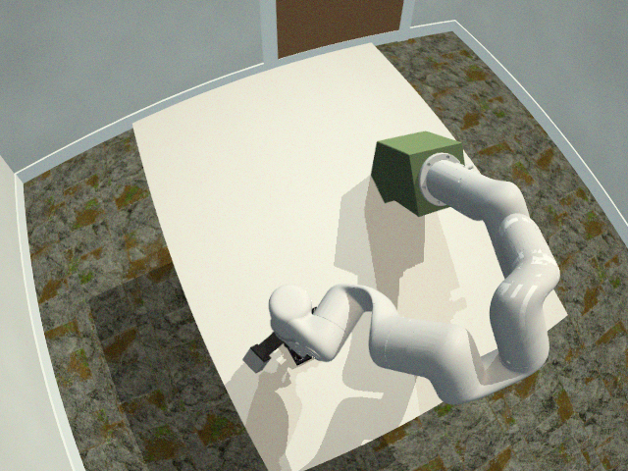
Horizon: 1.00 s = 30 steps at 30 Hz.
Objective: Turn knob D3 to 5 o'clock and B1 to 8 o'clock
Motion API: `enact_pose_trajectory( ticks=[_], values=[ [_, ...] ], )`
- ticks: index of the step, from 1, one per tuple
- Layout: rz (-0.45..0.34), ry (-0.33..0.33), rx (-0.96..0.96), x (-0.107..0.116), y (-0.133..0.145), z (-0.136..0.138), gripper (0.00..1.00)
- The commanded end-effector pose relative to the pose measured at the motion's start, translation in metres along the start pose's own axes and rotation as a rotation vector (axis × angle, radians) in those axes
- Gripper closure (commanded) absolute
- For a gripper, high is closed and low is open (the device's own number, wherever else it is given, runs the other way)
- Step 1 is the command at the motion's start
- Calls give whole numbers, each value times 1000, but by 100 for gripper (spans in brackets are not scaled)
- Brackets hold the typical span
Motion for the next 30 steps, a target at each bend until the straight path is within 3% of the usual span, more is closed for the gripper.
enact_pose_trajectory(
  ticks=[1,12,30],
  values=[
    [3,1,1,1,-1,0,81],
    [3,1,1,3,-1,0,81],
    [3,1,1,36,-1,0,81]
  ],
)
Point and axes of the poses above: the point where the finger pads meet when closed, its own x axis back along the fingers, its own z axis across the jaws, y = z × x, the point moved 4 cm from there along x, back along the fingers, and after that the axes turned 11 degrees about -x, right-handed, at the moved point
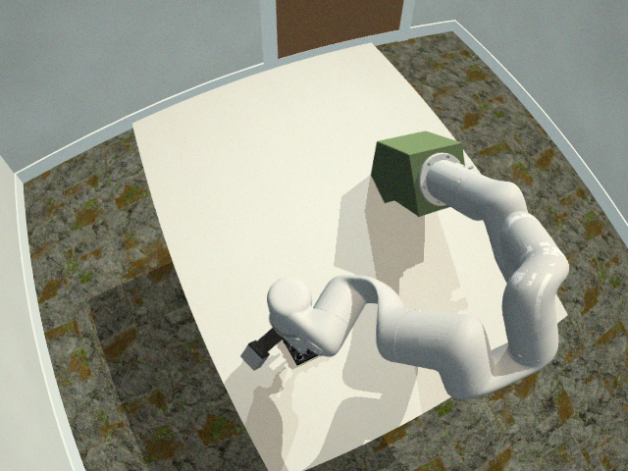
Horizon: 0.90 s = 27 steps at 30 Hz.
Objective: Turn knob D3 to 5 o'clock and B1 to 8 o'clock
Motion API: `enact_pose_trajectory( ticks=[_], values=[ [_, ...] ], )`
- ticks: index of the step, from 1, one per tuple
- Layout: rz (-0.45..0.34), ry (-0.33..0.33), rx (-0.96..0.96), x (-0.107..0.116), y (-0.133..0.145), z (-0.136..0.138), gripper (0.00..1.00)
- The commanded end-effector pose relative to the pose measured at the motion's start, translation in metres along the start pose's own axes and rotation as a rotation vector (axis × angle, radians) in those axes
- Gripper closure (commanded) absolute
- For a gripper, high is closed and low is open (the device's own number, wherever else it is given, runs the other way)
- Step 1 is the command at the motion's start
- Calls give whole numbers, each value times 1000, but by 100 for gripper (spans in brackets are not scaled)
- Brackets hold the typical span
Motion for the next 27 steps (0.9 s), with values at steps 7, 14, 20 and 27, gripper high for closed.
enact_pose_trajectory(
  ticks=[7,14,20,27],
  values=[
    [2,0,0,5,-1,0,81],
    [2,0,0,5,-1,0,81],
    [2,0,0,12,-1,0,0],
    [2,0,1,34,-1,0,0]
  ],
)
Point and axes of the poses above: the point where the finger pads meet when closed, its own x axis back along the fingers, its own z axis across the jaws, y = z × x, the point moved 4 cm from there along x, back along the fingers, and after that the axes turned 11 degrees about -x, right-handed, at the moved point
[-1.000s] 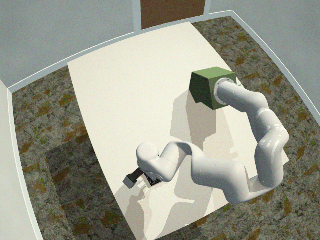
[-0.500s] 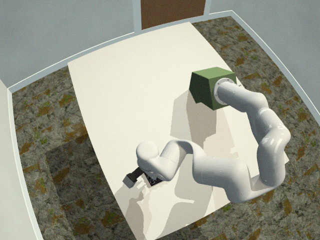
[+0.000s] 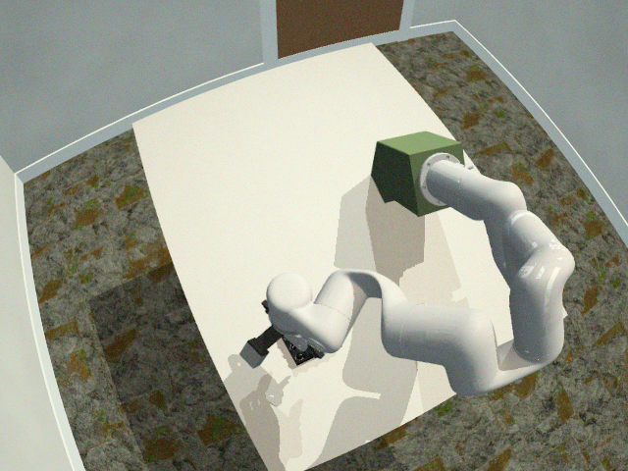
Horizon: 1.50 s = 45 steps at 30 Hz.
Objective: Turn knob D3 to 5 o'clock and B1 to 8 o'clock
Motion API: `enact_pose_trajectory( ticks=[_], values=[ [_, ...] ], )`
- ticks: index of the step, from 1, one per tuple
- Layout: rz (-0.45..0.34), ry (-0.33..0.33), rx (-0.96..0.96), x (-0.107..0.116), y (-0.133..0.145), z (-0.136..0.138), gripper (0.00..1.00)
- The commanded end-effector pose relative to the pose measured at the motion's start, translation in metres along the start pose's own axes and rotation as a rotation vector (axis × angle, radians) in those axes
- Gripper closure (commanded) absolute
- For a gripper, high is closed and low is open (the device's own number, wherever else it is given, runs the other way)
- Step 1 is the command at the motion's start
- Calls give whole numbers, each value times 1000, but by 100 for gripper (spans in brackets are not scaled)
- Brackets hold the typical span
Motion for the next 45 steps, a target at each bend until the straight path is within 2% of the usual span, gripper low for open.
enact_pose_trajectory(
  ticks=[1,11,17,45],
  values=[
    [4,1,1,21,-1,0,0],
    [4,1,2,85,-1,0,0],
    [4,1,2,98,-1,0,0],
    [4,1,2,100,-1,0,0]
  ],
)
Point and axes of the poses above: the point where the finger pads meet when closed, its own x axis back along the fingers, its own z axis across the jaws, y = z × x, the point moved 4 cm from there along x, back along the fingers, and after that the axes turned 11 degrees about -x, right-handed, at the moved point
